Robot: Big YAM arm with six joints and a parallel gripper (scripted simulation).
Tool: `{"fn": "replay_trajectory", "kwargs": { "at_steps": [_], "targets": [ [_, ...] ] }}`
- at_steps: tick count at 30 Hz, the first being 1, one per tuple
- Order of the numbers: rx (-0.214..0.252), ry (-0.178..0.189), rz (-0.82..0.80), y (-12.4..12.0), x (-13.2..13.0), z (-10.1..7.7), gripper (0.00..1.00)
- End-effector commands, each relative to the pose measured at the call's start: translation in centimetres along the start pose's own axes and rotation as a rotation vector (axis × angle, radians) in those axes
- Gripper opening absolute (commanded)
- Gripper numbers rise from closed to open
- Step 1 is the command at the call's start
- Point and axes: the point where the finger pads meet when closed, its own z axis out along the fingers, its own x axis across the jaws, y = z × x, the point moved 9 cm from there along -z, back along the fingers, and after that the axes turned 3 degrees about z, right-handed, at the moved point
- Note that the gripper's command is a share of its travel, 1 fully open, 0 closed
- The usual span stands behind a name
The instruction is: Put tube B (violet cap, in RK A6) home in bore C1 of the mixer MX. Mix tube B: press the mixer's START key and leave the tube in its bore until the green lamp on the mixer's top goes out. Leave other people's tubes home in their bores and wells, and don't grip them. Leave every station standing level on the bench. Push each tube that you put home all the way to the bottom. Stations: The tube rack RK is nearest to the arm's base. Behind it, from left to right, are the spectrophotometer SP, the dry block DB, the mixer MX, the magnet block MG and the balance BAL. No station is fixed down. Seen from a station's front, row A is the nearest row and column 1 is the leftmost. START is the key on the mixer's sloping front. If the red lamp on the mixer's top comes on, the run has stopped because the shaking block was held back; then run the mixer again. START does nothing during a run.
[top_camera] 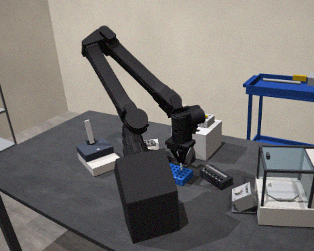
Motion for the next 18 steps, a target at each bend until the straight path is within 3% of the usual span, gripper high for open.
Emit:
{"fn": "replay_trajectory", "kwargs": {
  "at_steps": [1, 15, 18],
  "targets": [
    [-0.008, -0.002, -0.019, 0.64, -0.16, -0.2, 0.09],
    [-0.008, -0.002, -0.019, 0.64, -0.16, -0.2, 0.09],
    [-0.029, -0.016, -0.022, 1.04, -0.3, -1.19, 0.09]
  ]
}}
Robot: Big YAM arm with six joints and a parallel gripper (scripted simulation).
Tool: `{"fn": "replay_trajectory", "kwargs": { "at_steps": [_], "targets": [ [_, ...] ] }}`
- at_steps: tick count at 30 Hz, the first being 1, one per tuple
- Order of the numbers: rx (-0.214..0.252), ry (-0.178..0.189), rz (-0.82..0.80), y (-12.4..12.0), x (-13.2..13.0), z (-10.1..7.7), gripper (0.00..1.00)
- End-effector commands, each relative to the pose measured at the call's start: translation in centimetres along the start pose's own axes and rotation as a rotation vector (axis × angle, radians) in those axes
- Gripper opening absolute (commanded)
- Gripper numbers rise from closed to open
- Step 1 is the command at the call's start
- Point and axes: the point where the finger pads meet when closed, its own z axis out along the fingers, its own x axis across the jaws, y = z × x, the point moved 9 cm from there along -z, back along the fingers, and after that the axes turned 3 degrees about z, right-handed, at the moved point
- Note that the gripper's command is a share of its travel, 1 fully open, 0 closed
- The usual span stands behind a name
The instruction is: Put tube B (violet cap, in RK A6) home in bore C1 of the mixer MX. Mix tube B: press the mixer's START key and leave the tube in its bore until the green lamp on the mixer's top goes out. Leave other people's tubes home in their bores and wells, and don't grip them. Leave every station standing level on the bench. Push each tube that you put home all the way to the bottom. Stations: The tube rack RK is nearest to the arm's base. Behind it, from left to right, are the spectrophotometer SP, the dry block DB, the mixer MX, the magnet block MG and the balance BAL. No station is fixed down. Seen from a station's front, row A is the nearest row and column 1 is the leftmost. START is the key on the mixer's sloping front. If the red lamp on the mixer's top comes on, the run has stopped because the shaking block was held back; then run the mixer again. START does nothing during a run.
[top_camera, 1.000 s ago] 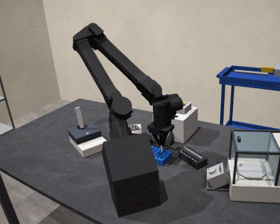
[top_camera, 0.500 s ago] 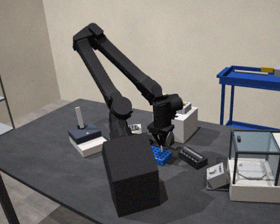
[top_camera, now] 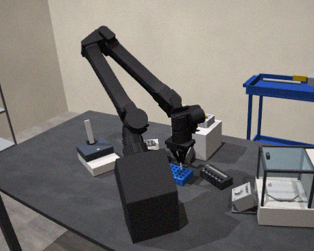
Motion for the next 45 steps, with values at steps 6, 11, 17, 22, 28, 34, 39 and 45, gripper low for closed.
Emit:
{"fn": "replay_trajectory", "kwargs": {
  "at_steps": [6, 11, 17, 22, 28, 34, 39, 45],
  "targets": [
    [-0.035, -0.018, -0.031, 1.5, -0.4, -2.2, 0.09],
    [-0.035, -0.02, -0.032, 1.5, -0.4, -2.9, 0.09],
    [-0.035, -0.023, -0.034, 1.6, -0.5, -3.8, 0.09],
    [-0.035, -0.025, -0.035, 1.6, -0.5, -4.8, 0.09],
    [-0.033, -0.029, -0.036, 1.6, -0.6, -5.7, 0.09],
    [-0.033, -0.03, -0.037, 1.6, -0.6, -6.6, 0.09],
    [-0.032, -0.032, -0.037, 1.6, -0.6, -7.5, 0.09],
    [-0.03, -0.032, -0.035, 1.5, -0.6, -8.3, 0.09]
  ]
}}
